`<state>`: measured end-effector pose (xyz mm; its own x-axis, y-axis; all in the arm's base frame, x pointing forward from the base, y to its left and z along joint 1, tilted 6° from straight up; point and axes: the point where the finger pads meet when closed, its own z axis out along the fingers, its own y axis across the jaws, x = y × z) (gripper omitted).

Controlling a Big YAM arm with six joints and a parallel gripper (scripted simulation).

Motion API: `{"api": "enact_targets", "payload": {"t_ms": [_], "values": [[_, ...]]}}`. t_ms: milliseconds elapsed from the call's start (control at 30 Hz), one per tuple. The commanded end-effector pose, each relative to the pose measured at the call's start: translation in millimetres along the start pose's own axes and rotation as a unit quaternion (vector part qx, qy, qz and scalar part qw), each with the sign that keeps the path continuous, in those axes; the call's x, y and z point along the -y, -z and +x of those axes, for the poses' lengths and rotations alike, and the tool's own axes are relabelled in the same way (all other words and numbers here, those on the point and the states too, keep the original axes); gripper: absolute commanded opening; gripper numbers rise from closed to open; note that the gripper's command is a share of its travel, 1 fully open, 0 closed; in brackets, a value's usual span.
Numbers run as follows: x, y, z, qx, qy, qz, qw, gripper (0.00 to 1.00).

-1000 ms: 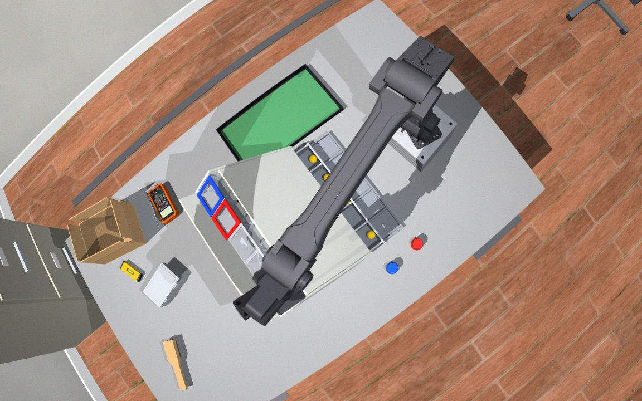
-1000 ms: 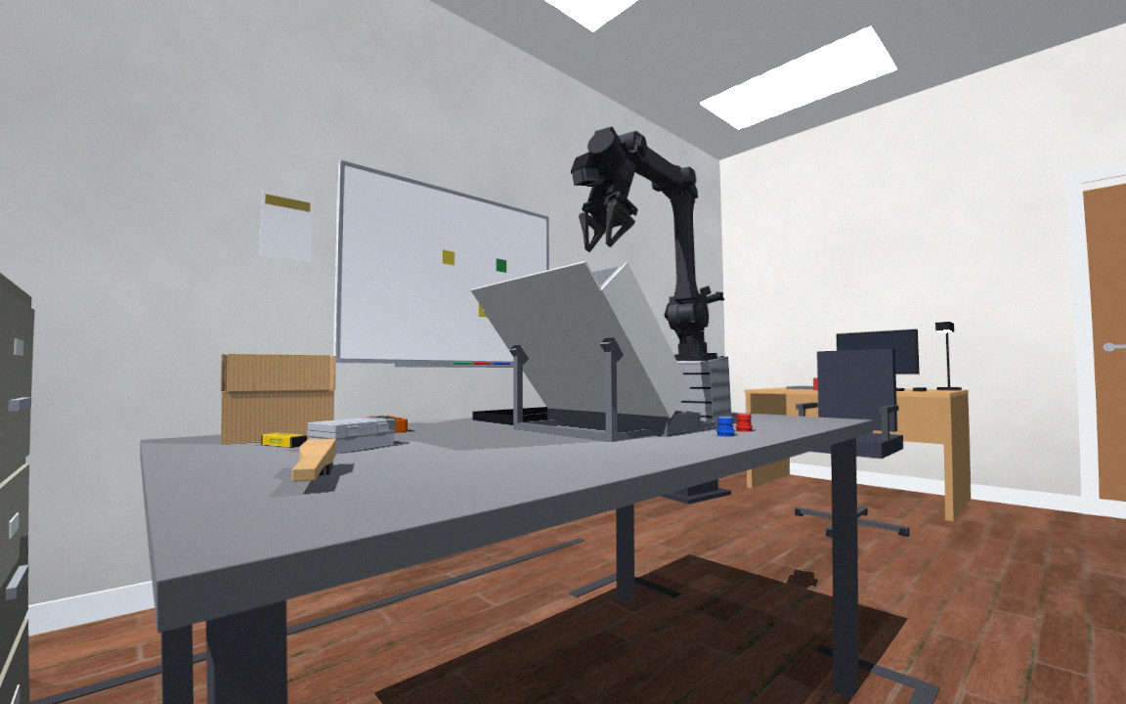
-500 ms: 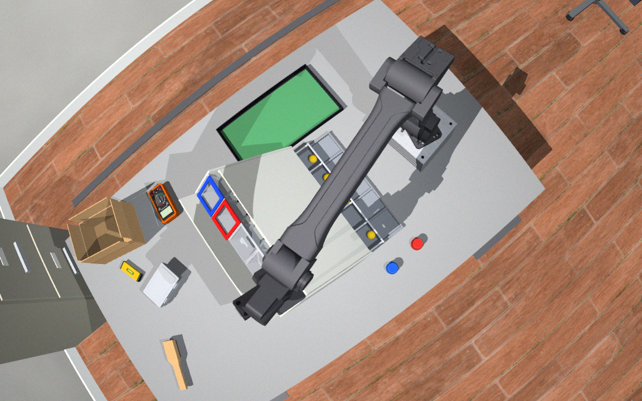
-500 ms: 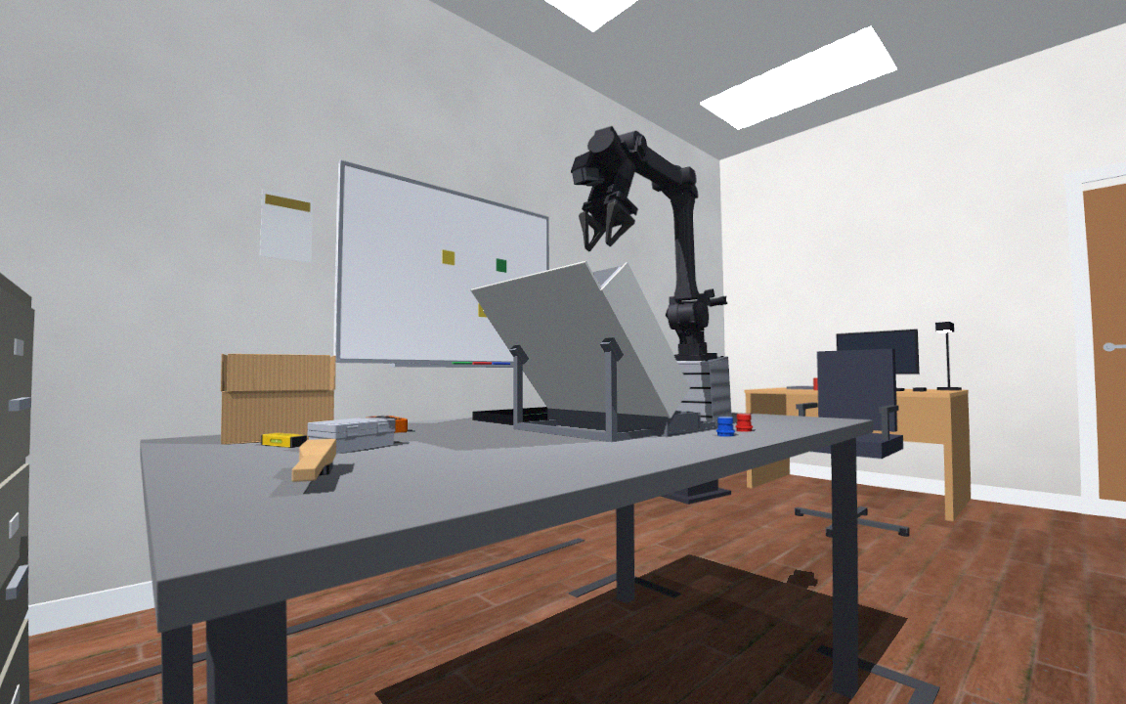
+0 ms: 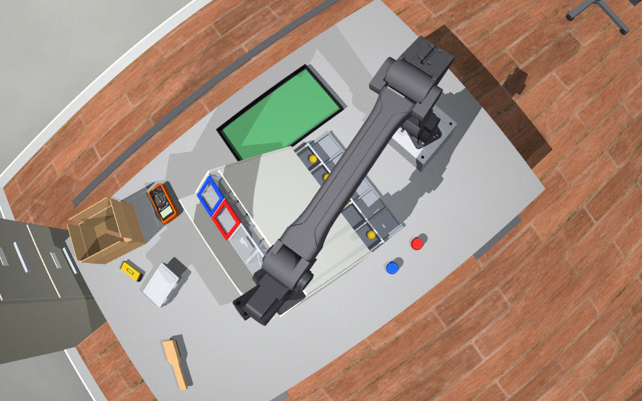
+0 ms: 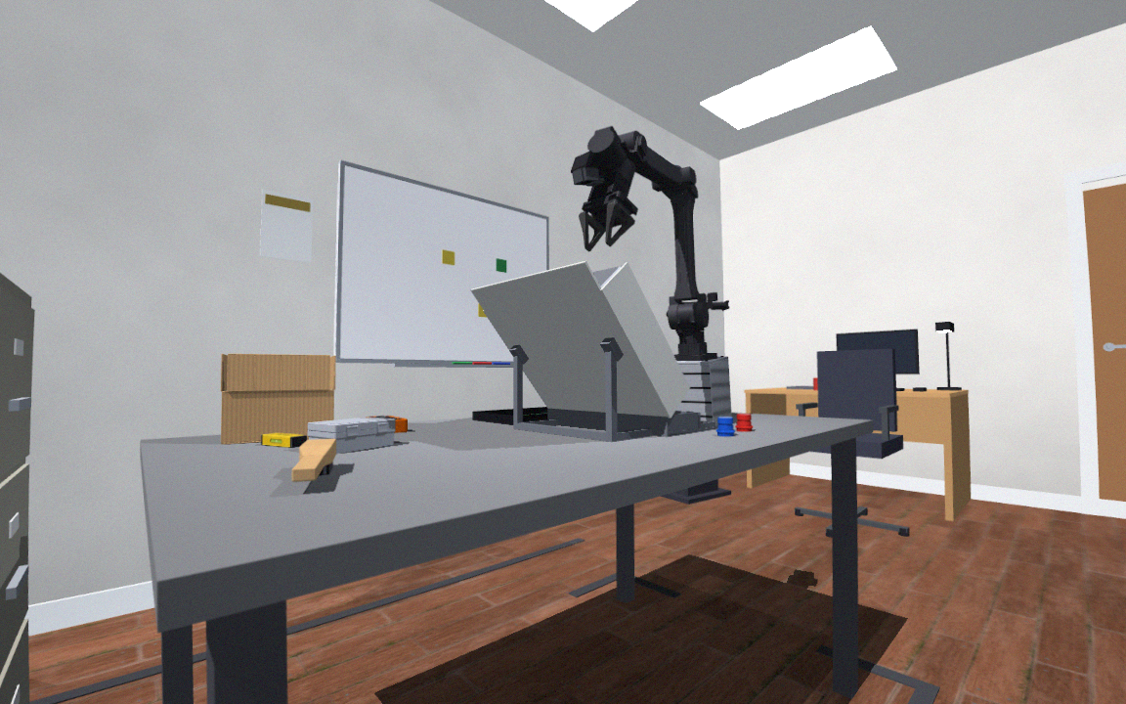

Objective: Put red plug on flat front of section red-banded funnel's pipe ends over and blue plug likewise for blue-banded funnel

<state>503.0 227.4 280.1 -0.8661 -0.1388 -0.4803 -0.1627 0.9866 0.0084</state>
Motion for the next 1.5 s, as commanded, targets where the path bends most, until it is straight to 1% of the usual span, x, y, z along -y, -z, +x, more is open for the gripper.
{"api": "enact_targets", "payload": {"t_ms": [0, 633, 1467], "values": [[-2, 23.5, -21, 0.033, -0.004, -0.007, 0.999, 0.59], [-2, 23.5, -21, 0.033, -0.004, -0.007, 0.999, 0.59], [-4, 37.7, -35, 0.034, -0.004, -0.007, 0.999, 0.59]]}}
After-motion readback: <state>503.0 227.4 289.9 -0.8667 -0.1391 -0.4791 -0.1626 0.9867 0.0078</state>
